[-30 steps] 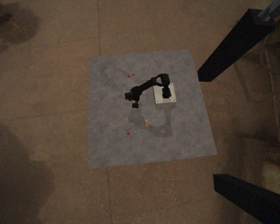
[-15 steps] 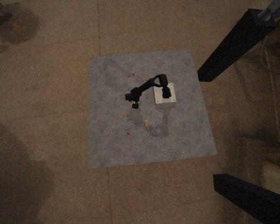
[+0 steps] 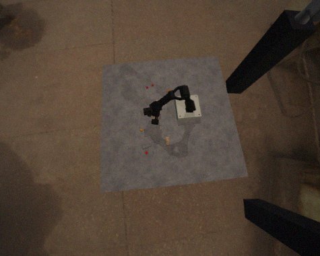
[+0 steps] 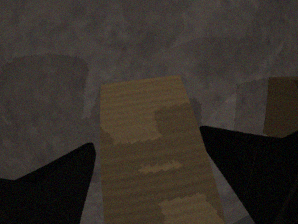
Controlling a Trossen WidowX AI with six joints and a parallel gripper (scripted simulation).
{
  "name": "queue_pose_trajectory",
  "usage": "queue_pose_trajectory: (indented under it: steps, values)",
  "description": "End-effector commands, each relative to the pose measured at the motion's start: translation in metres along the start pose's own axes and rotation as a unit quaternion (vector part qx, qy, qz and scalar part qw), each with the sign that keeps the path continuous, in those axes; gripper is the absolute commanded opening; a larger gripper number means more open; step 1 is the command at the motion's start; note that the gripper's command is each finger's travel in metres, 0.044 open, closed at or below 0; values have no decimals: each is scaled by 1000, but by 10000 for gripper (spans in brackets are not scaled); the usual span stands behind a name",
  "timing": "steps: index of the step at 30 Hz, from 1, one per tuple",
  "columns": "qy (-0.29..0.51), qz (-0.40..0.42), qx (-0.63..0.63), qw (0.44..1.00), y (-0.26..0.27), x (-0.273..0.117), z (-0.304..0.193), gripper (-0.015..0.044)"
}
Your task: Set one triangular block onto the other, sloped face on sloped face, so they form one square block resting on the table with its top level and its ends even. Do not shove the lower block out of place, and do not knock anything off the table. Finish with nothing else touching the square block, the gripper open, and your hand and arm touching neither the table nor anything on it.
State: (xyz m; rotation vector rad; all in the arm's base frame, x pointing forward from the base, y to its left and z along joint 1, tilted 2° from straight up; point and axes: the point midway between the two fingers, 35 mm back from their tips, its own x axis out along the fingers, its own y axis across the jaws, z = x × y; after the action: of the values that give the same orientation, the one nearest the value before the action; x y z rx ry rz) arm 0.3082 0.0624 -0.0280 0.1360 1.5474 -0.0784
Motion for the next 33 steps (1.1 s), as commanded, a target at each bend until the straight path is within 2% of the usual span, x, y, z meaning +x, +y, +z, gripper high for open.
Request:
queue_pose_trajectory:
  steps: [1, 3, 10, 18, 22, 33]
  values:
    - [3, 1, -2, 1000, 0, 3, -1, 309]
    - [3, 1, -2, 1000, 0, 3, -1, 256]
    - [3, 1, -2, 1000, 0, 3, -1, 210]
    - [2, 1, -1, 1000, 0, -11, 0, 0]
    - [2, 0, 0, 1000, 0, -27, 0, 0]
    - [2, 0, 0, 1000, 0, -28, 0, 0]
